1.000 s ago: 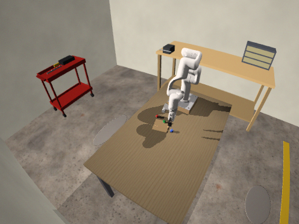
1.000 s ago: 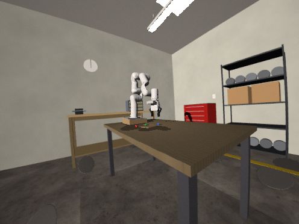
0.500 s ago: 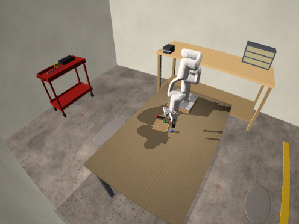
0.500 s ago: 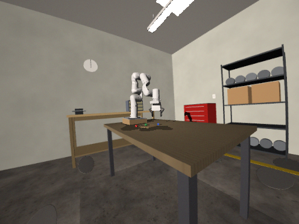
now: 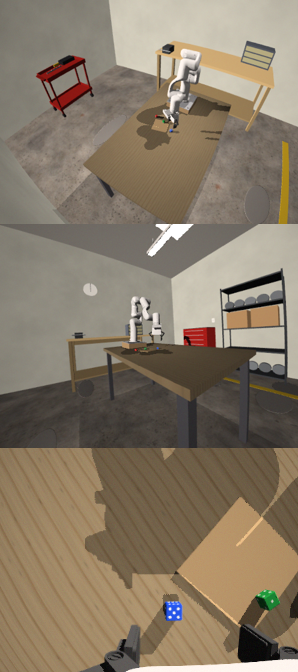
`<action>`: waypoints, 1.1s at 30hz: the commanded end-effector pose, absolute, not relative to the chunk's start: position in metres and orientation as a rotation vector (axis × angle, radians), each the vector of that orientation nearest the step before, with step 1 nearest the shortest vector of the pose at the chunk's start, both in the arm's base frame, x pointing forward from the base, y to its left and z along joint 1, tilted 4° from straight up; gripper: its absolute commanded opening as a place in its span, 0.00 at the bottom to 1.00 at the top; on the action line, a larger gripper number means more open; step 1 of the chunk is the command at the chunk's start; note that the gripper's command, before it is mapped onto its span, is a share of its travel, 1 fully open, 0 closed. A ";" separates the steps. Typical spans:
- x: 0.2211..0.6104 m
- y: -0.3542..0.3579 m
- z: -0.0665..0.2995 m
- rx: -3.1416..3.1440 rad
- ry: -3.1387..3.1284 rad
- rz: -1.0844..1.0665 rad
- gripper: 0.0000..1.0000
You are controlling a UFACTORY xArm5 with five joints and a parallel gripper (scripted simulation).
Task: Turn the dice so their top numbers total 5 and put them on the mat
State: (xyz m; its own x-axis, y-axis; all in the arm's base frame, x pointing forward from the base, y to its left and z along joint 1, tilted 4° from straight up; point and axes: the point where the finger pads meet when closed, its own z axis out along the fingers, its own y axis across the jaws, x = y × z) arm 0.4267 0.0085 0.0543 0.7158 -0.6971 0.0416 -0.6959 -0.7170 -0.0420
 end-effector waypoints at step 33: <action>0.428 0.009 0.055 -2.900 1.140 -0.090 0.36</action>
State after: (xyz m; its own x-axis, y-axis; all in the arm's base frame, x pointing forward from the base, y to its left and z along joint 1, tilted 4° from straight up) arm 0.4270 0.0091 0.0542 0.7309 -0.6811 0.0424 -0.6799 -0.7322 -0.0411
